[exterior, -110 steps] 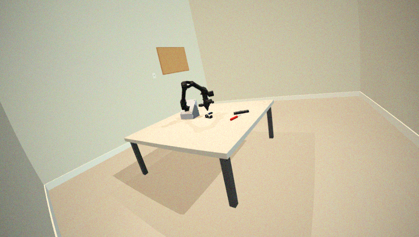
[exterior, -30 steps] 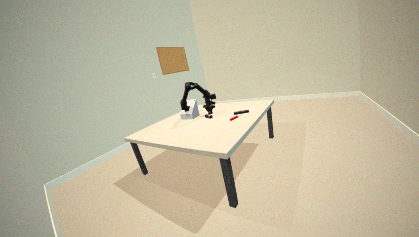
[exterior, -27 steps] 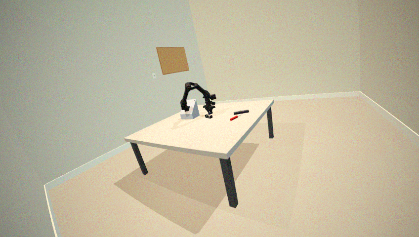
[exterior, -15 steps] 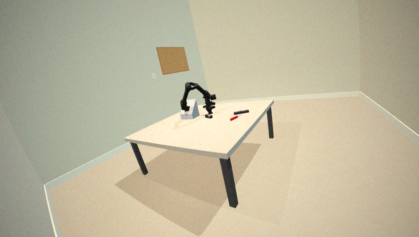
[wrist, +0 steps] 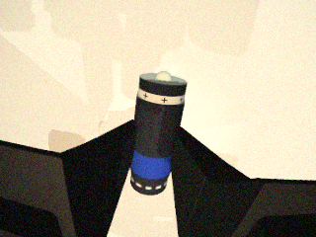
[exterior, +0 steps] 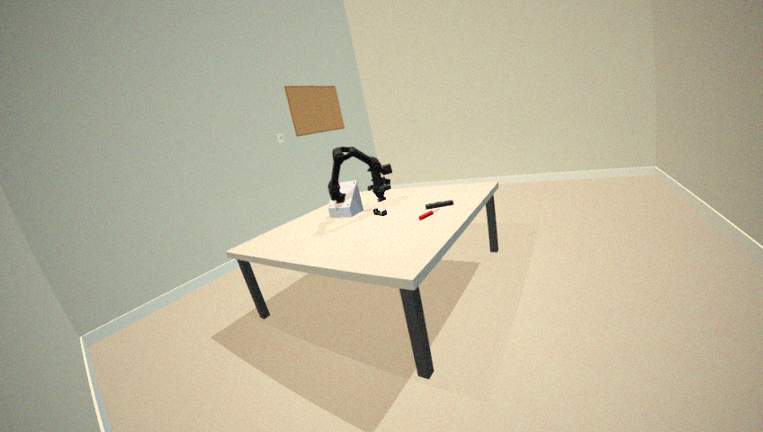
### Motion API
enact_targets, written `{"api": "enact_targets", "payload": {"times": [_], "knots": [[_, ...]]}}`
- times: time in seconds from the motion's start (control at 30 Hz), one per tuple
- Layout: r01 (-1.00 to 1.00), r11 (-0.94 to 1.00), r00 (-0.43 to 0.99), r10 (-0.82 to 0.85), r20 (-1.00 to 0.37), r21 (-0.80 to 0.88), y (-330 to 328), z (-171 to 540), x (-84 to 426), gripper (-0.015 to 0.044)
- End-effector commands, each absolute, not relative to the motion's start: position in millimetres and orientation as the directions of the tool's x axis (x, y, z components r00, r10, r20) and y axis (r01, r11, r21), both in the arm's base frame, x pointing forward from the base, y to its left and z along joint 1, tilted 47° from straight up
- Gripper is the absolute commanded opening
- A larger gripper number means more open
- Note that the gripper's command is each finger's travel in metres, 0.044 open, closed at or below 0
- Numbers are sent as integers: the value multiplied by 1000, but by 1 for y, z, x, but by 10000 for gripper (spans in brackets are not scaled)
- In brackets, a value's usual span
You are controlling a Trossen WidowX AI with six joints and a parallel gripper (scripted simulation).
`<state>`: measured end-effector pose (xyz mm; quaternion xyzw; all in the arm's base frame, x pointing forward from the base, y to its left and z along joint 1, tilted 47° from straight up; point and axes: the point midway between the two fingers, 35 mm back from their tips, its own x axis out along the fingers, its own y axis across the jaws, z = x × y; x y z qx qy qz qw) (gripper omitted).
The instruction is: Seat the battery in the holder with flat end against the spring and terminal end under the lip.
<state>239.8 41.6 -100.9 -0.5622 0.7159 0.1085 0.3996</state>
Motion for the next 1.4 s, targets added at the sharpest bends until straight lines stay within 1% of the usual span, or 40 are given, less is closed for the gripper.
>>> {"api": "enact_targets", "payload": {"times": [0.0, 0.27, 0.57, 0.8, 1.03, 1.23, 1.37], "knots": [[-931, 287, -51, -713, -699, -225, 39, -92, 245, 72], [-998, 63, -50, -711, -702, 7, 27, -71, 260, 72], [-946, -190, -51, -712, -700, 261, 11, -47, 273, 72], [-821, -368, -52, -714, -698, 437, -3, -27, 281, 72], [-631, -515, -53, -717, -695, 580, -18, -7, 287, 72], [-435, -606, -55, -720, -691, 666, -32, 10, 290, 72], [-408, -616, -56, -721, -691, 675, -33, 11, 290, 72]]}}
